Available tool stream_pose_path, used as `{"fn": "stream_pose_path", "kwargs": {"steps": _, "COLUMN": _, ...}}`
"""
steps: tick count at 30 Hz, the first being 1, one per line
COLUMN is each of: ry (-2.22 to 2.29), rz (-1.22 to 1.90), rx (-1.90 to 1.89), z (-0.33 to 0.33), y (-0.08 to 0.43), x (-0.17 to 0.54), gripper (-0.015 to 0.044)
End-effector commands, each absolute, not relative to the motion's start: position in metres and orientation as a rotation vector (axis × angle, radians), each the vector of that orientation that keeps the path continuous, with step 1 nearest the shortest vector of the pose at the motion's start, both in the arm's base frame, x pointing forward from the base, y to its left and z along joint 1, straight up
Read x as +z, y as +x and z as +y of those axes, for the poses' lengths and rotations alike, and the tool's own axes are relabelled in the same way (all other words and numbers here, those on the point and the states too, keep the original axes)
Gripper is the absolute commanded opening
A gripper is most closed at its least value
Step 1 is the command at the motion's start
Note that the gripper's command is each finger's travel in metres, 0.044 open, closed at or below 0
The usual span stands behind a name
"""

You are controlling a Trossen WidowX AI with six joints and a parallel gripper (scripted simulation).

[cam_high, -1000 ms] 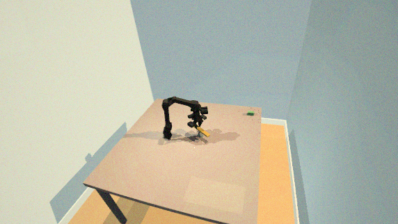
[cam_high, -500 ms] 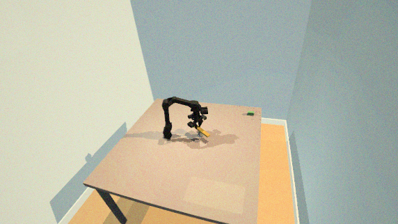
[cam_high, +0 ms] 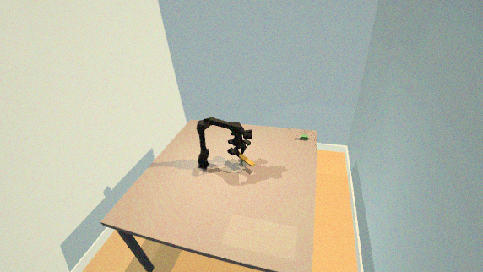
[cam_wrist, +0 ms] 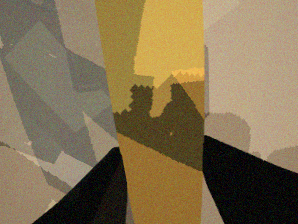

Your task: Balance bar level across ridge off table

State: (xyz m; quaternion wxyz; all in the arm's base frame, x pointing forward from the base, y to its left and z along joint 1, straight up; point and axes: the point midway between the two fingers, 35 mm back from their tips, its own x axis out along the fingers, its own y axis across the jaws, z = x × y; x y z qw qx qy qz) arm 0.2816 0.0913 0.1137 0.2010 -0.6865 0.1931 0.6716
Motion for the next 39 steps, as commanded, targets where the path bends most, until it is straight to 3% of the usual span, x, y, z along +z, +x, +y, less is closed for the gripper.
{"fn": "stream_pose_path", "kwargs": {"steps": 1, "ry": -1.919, "rz": 0.533, "rx": 1.881, "z": 0.0917, "y": 0.2816, "x": 0.1126, "gripper": 0.0}}
{"fn": "stream_pose_path", "kwargs": {"steps": 39, "ry": -1.918, "rz": 0.533, "rx": 1.881, "z": 0.0917, "y": 0.2811, "x": 0.1094, "gripper": 0.0}}
